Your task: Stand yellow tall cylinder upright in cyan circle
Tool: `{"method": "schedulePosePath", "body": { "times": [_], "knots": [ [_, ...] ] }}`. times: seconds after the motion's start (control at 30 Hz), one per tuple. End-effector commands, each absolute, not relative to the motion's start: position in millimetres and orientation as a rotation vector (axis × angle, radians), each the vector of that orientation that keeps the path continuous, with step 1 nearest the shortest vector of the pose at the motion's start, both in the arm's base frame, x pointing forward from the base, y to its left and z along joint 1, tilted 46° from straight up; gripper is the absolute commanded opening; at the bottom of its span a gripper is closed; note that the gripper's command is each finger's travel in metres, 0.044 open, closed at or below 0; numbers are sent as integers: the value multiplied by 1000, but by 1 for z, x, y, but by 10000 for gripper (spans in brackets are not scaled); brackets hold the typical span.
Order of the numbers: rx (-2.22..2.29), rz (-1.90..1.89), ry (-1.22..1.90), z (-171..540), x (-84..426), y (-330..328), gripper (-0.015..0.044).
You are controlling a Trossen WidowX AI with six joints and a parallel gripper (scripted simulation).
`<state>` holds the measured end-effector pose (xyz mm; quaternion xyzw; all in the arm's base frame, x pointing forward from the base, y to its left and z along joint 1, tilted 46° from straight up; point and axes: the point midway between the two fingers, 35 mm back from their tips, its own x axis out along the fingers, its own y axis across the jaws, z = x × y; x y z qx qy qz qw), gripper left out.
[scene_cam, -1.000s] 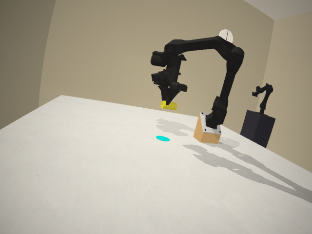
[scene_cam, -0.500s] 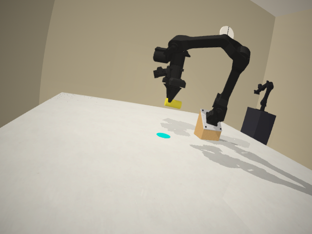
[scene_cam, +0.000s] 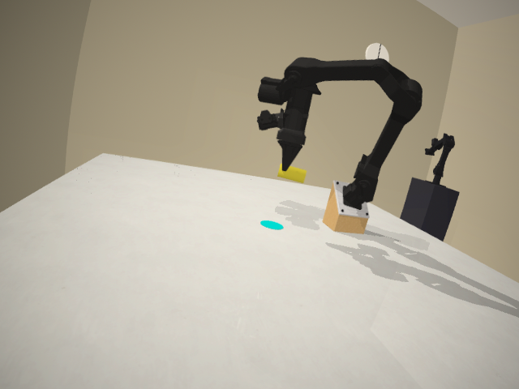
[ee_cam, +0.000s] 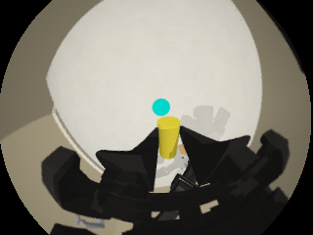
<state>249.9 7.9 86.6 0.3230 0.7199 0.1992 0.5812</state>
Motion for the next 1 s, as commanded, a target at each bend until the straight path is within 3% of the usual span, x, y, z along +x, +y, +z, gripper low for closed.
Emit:
{"method": "schedulePosePath", "body": {
  "times": [0.0, 0.97],
  "knots": [
    [753, 448, 1677, 89, 247, 10, 105],
    [640, 319, 1614, 89, 232, 17, 105]
  ]
}}
